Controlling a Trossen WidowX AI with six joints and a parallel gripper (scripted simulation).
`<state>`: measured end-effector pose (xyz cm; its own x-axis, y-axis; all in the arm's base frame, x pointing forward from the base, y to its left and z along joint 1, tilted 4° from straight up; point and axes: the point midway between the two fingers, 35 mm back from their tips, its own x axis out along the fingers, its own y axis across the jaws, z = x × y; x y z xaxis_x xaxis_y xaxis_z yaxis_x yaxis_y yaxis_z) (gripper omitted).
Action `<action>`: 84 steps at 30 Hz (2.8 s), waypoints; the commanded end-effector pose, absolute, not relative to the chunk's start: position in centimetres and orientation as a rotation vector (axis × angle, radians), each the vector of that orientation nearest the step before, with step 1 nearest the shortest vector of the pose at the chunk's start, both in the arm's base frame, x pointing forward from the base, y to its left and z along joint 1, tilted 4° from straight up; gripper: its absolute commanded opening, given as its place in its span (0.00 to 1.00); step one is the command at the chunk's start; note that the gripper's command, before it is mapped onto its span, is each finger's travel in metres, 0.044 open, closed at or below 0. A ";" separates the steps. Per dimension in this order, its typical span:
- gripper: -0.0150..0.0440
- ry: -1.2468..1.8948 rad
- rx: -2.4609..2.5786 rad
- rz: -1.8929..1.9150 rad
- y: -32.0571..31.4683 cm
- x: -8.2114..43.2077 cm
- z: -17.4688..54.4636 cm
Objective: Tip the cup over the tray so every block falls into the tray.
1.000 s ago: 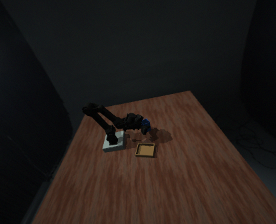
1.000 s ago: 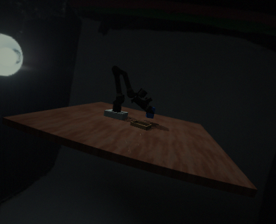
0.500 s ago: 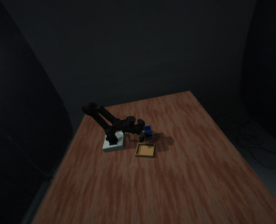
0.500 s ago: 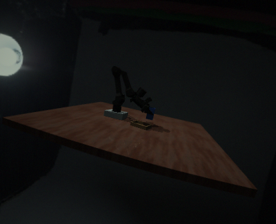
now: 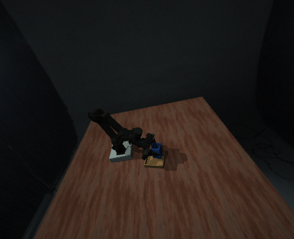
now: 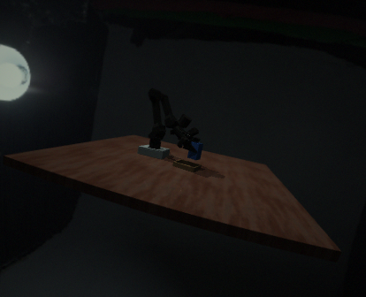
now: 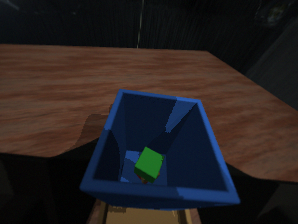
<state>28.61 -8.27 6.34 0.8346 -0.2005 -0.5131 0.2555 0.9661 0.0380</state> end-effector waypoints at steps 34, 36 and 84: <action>0.25 0.405 0.786 -0.459 -9.3 28.8 6.5; 0.25 0.396 0.828 -0.469 -9.3 28.8 6.5; 0.25 0.122 1.839 -0.682 -9.3 29.2 6.2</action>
<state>29.08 -9.17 6.04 0.8265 -0.2346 -0.5118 0.4332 -0.3156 0.8443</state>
